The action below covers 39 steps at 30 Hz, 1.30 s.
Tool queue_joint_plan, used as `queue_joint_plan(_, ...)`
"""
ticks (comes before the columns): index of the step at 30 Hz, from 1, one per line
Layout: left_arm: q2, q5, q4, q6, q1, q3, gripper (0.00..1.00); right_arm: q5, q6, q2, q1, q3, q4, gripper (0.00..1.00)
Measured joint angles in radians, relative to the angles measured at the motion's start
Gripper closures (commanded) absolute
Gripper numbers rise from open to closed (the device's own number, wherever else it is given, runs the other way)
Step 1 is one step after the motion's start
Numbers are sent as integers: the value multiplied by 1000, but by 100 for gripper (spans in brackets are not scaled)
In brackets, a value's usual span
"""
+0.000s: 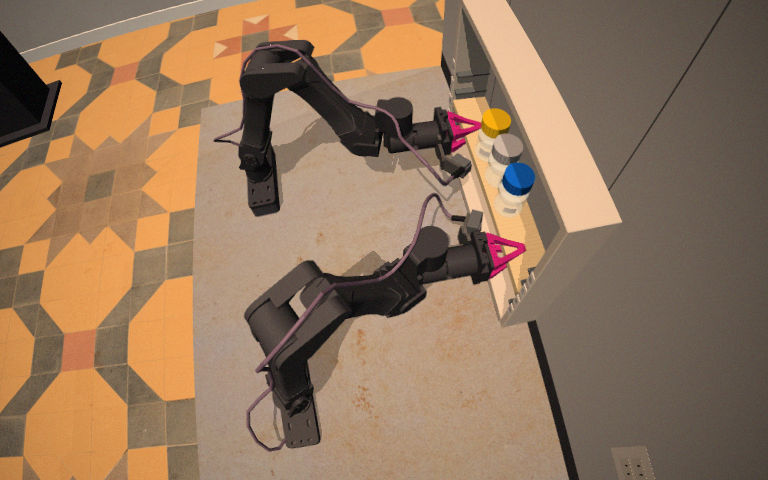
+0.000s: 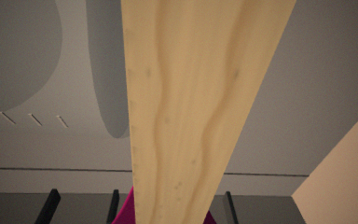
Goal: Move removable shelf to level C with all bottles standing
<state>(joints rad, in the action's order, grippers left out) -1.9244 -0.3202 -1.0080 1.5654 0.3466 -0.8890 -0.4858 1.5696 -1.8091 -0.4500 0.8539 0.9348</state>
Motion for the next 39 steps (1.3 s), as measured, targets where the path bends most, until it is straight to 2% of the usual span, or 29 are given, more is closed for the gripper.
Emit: queue_joint_plan(39,52,0,140,-16,-1,-23,100,6,-26,45,0,34,-147,100)
